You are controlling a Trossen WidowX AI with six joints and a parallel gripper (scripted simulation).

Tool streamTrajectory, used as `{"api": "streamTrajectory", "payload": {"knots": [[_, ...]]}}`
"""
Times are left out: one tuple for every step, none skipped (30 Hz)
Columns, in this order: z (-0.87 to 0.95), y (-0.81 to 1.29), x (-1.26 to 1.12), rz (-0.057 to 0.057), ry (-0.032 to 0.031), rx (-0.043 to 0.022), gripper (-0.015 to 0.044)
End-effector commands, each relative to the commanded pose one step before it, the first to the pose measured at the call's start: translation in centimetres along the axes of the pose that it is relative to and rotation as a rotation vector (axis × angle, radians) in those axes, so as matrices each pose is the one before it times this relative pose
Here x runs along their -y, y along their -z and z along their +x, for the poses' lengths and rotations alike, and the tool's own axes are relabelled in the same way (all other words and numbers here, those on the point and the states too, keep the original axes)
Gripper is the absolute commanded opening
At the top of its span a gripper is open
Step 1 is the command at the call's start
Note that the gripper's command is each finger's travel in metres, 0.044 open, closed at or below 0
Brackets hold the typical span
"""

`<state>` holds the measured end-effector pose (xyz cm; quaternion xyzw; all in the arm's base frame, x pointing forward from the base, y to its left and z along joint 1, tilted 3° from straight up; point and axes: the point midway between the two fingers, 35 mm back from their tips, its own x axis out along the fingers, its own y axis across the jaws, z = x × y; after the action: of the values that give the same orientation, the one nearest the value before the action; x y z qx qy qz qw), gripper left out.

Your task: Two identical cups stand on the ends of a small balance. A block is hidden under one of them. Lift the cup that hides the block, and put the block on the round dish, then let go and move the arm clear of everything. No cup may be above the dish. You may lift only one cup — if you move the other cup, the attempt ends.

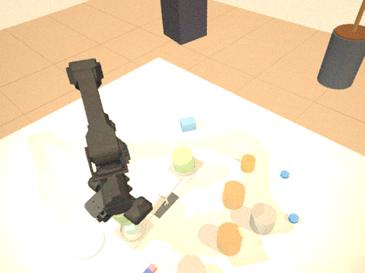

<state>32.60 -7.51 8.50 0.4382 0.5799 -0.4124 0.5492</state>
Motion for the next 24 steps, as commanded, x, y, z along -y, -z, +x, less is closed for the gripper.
{"api": "streamTrajectory", "payload": {"knots": [[0.016, -0.025, -0.046, -0.0001, -0.00155, 0.00094, 0.0], [0.0, 0.0, 0.0, 0.0, 0.0, 0.0, 0.0], [0.0, 0.0, 0.0, 0.0, 0.0, 0.0, 0.0], [0.0, 0.0, 0.0, 0.0, 0.0, 0.0, 0.0], [0.0, 0.0, 0.0, 0.0, 0.0, 0.0, 0.0], [0.0, 0.0, 0.0, 0.0, 0.0, 0.0, 0.0], [0.0, 0.0, 0.0, 0.0, 0.0, 0.0, 0.0], [0.0, 0.0, 0.0, 0.0, 0.0, 0.0, 0.0], [0.0, 0.0, 0.0, 0.0, 0.0, 0.0, 0.0], [0.0, 0.0, 0.0, 0.0, 0.0, 0.0, 0.0], [0.0, 0.0, 0.0, 0.0, 0.0, 0.0, 0.0], [0.0, 0.0, 0.0, 0.0, 0.0, 0.0, 0.0], [0.0, 0.0, 0.0, 0.0, 0.0, 0.0, 0.0], [0.0, 0.0, 0.0, 0.0, 0.0, 0.0, 0.0], [0.0, 0.0, 0.0, 0.0, 0.0, 0.0, 0.0], [0.0, 0.0, 0.0, 0.0, 0.0, 0.0, 0.0], [0.0, 0.0, 0.0, 0.0, 0.0, 0.0, 0.0], [0.013, -0.052, 0.033, -0.0001, -0.00007, 0.00008, 0.0], [0.039, -0.156, 0.099, -0.0002, -0.0002, 0.00025, 0.0], [0.065, -0.258, 0.168, -0.0004, -0.00032, 0.00042, 0.0], [0.078, -0.308, 0.205, -0.0005, -0.00038, 0.00051, 0.0], [0.078, -0.305, 0.208, -0.0005, -0.00037, 0.00051, 0.0], [0.078, -0.302, 0.212, -0.0005, -0.00036, 0.00051, 0.0], [0.078, -0.3, 0.216, -0.0005, -0.00035, 0.00051, 0.0]]}}
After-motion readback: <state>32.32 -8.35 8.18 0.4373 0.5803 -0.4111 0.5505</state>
